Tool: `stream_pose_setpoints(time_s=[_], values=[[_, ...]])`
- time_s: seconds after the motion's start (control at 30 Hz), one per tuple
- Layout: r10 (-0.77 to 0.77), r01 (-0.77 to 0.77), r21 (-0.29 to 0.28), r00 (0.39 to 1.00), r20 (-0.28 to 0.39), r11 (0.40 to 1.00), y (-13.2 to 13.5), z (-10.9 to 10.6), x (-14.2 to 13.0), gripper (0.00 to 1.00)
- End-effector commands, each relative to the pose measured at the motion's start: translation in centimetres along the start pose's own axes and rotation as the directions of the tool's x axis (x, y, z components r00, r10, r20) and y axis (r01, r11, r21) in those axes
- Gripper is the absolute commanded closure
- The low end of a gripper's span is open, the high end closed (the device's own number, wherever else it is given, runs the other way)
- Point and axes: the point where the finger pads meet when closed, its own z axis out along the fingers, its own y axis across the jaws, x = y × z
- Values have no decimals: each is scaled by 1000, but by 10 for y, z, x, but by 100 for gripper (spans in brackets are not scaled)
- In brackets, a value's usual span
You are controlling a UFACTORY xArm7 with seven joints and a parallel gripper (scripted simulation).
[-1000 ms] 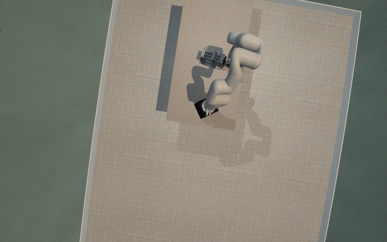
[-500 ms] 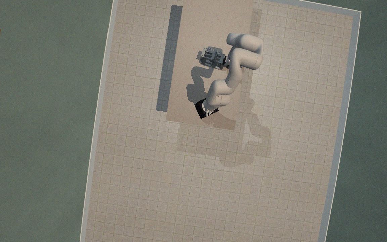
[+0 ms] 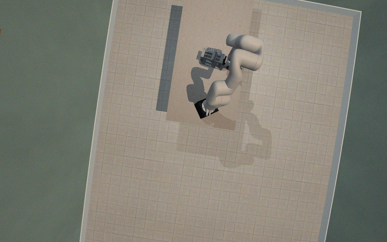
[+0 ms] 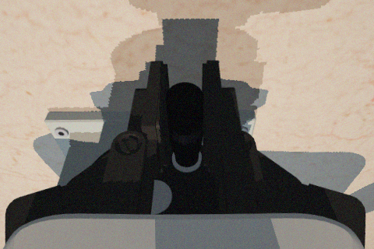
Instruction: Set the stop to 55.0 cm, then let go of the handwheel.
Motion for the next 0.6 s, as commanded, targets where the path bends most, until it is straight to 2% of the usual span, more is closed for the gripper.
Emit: stream_pose_setpoints(time_s=[0.0,0.57], values=[[0,0,0,1000,0,1000,4,-4,0,94],[0,0,0,1000,0,1000,11,-29,0,94]])
